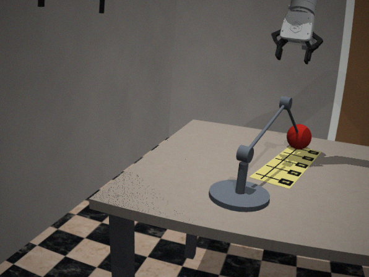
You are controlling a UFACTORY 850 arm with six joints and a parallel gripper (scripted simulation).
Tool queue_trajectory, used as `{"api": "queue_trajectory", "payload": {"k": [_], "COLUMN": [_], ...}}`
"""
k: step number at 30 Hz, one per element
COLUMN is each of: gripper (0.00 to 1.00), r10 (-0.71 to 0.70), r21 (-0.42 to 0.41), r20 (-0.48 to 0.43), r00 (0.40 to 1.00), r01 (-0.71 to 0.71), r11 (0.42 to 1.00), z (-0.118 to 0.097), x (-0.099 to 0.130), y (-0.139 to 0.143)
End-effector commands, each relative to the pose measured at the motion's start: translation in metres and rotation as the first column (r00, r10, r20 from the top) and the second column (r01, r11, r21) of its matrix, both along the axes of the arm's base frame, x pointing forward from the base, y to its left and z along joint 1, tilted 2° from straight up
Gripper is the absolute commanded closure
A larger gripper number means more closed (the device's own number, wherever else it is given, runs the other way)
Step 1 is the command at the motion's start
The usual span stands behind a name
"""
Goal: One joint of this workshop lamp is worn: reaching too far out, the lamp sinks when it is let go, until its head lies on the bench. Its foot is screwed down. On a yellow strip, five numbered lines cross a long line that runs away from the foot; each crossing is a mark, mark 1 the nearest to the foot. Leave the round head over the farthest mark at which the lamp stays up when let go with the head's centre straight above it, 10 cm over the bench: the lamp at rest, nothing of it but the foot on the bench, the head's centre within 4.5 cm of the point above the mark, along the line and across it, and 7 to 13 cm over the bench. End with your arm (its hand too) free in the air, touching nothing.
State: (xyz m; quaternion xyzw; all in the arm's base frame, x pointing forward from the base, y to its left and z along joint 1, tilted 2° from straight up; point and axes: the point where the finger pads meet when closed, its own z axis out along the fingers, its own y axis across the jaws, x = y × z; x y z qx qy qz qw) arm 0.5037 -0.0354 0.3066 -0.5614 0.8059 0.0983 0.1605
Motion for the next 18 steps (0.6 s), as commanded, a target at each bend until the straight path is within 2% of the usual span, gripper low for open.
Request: {"api": "queue_trajectory", "payload": {"k": [1, 8, 18], "gripper": [0.0, 0.0, 0.0], "r10": [0.0, 0.0, 0.001], "r21": [-0.001, 0.0, 0.0], "r20": [0.002, 0.002, 0.002], "r00": [1.0, 1.0, 1.0], "r01": [0.0, 0.0, -0.001], "r11": [1.0, 1.0, 1.0], "z": [0.003, 0.005, 0.005], "x": [0.007, 0.016, 0.022], "y": [0.018, 0.043, 0.057]}}
